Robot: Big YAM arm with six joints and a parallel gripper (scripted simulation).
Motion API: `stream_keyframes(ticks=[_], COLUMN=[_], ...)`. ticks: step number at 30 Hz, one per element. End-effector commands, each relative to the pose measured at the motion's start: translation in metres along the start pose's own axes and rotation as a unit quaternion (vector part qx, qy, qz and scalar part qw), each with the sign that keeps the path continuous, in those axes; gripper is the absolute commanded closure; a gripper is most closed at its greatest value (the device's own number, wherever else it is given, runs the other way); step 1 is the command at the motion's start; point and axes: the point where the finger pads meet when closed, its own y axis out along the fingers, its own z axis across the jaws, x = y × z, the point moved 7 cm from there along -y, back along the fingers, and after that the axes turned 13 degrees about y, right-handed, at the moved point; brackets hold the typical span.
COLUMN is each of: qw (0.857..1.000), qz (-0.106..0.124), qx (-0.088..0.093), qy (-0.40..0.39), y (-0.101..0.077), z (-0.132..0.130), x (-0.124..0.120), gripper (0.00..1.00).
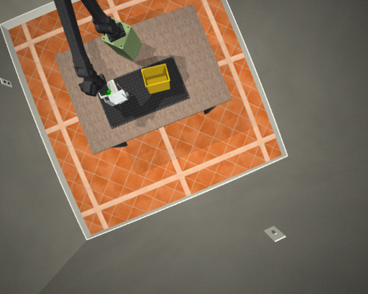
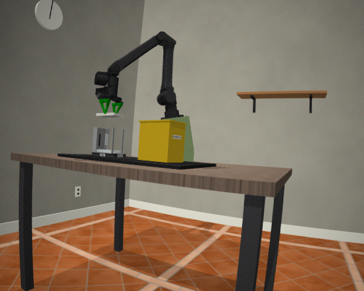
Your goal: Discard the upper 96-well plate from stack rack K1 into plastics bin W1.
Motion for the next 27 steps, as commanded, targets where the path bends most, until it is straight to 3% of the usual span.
stream_keyframes(ticks=[1, 4, 13, 24, 27], qw=[1.0, 1.0, 0.992, 0.953, 0.947], qz=[-0.007, -0.007, -0.009, -0.01, -0.008], qx=[0.018, 0.018, 0.019, 0.018, 0.013], qy=[0.002, 0.002, -0.125, -0.304, -0.32], y=[-0.011, -0.011, -0.01, -0.009, -0.005], z=[0.013, 0.013, 0.003, -0.003, -0.004], x=[0.004, 0.004, -0.025, -0.062, -0.066], gripper=[1.0, 1.0, 1.0, 1.0, 1.0])
